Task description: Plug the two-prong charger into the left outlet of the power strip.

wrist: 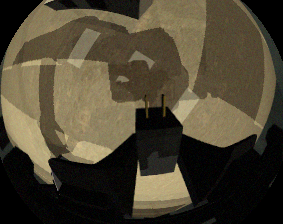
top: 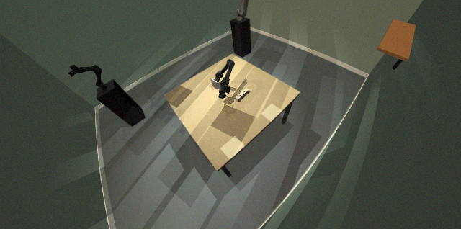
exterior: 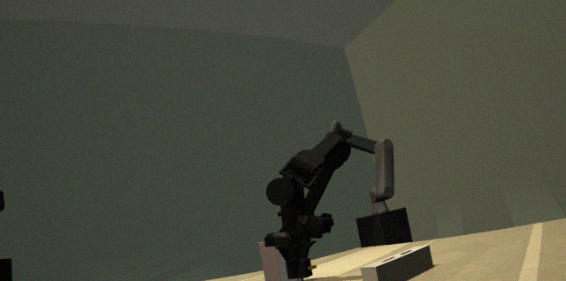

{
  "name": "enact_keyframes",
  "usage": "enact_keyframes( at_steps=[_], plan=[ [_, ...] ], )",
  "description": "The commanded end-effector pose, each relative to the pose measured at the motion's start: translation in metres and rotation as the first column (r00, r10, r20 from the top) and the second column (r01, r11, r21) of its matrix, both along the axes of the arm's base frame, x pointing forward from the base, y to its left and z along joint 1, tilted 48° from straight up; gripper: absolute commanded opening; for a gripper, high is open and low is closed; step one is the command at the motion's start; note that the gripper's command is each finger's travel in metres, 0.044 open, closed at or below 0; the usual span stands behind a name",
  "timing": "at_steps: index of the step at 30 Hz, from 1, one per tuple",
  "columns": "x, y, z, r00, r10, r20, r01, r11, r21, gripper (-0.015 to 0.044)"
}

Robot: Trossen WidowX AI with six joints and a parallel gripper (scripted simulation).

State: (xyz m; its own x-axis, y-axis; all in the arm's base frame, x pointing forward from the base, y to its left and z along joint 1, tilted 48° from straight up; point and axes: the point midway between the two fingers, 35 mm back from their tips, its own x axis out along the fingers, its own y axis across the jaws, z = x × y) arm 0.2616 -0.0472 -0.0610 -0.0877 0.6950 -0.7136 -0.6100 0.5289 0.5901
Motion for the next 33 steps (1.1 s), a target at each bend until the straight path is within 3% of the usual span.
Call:
enact_keyframes(
  at_steps=[1,33],
  plan=[
    [0.004,0.009,0.009,0.999,-0.027,-0.018,0.027,1.0,-0.008,0.0],
    [0.018,0.076,0.058,0.969,-0.186,-0.159,0.182,0.982,-0.043,0.0]
  ],
)
